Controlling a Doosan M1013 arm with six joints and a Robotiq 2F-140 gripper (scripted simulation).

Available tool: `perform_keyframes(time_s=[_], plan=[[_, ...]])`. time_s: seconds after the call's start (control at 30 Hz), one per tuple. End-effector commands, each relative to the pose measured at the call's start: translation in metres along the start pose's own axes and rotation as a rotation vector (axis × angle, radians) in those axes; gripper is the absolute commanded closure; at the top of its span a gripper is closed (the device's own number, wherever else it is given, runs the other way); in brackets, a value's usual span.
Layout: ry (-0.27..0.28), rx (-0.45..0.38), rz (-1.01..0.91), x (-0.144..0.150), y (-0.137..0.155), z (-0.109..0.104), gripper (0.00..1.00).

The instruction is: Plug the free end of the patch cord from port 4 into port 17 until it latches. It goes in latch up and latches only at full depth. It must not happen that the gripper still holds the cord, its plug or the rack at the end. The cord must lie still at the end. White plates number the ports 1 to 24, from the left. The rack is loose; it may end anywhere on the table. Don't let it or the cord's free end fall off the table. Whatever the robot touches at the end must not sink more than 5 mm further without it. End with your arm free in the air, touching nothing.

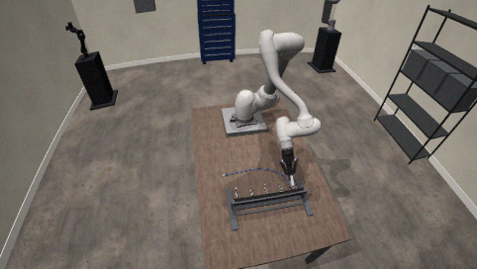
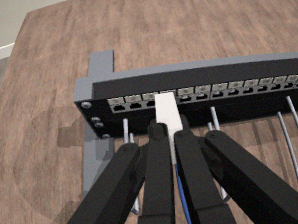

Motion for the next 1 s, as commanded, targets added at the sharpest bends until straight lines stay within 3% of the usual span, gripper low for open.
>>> perform_keyframes(time_s=[0.0,0.17,0.33,0.4,0.67,0.97], plan=[[0.003,0.004,0.005,0.003,-0.002,0.0,1.0],[0.003,0.004,0.005,0.003,-0.002,-0.022,1.0],[0.003,0.004,0.005,0.002,-0.002,-0.062,1.0],[0.003,0.004,0.005,0.002,-0.002,-0.062,1.0],[0.003,0.004,0.005,0.002,-0.001,-0.123,1.0],[0.003,0.004,0.005,0.002,-0.001,-0.137,1.0]])
Point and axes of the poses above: the point where the finger pads meet when closed, its own z axis out along the fingers, its own x axis across the jaws, y = z × x, the point moved 7 cm from there along -z, back along the fingers, and after that the axes turned 12 degrees about z, right-handed, at the moved point
